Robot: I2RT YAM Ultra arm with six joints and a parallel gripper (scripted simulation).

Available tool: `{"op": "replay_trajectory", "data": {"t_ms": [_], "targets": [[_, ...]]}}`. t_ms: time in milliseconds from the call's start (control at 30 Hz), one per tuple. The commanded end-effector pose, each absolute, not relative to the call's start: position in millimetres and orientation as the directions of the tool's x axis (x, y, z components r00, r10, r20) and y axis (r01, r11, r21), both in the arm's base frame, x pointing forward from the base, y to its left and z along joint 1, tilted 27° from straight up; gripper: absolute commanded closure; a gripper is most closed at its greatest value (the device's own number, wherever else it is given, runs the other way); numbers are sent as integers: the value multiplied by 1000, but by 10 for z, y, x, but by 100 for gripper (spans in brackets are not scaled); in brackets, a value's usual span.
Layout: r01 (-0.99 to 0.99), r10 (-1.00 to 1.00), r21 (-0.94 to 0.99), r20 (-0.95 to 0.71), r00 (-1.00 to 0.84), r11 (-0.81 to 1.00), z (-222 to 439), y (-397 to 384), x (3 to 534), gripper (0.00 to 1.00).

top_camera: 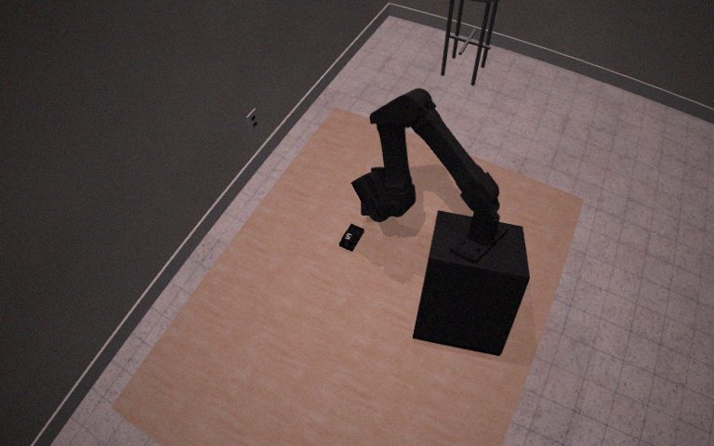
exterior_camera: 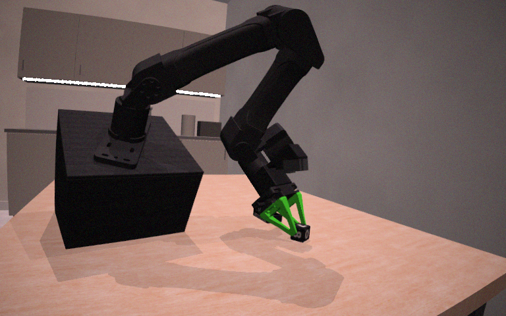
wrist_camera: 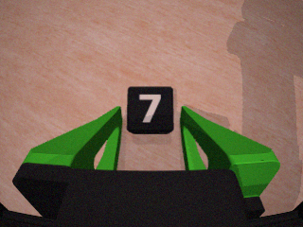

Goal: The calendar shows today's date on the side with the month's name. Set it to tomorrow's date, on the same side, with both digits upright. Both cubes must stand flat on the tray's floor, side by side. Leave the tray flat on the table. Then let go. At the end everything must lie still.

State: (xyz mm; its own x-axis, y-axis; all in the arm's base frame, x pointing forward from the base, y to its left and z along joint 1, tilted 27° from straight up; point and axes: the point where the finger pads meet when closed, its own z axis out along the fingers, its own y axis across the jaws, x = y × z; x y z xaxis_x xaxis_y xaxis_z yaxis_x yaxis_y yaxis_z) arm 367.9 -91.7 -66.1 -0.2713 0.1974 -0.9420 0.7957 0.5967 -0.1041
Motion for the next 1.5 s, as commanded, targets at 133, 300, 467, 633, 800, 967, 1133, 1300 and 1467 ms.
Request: {"op": "replay_trajectory", "data": {"t_ms": [133, 300, 467, 633, 800, 967, 1133, 1300, 1467], "targets": [[795, 197, -96, -944, -263, 599, -638, -904, 3698, 55], [795, 197, -96, -944, -263, 599, -638, -904, 3698, 55], [795, 197, -96, -944, -263, 599, -638, -904, 3698, 55], [795, 197, -96, -944, -263, 599, -638, -904, 3698, 55], [795, 197, -96, -944, -263, 599, -638, -904, 3698, 55], [795, 197, -96, -944, -263, 599, -638, -904, 3698, 74], [795, 197, -96, -944, -263, 599, -638, -904, 3698, 74], [795, 197, -96, -944, -263, 599, -638, -904, 3698, 74], [795, 197, -96, -944, -263, 599, -638, -904, 3698, 74]]}}
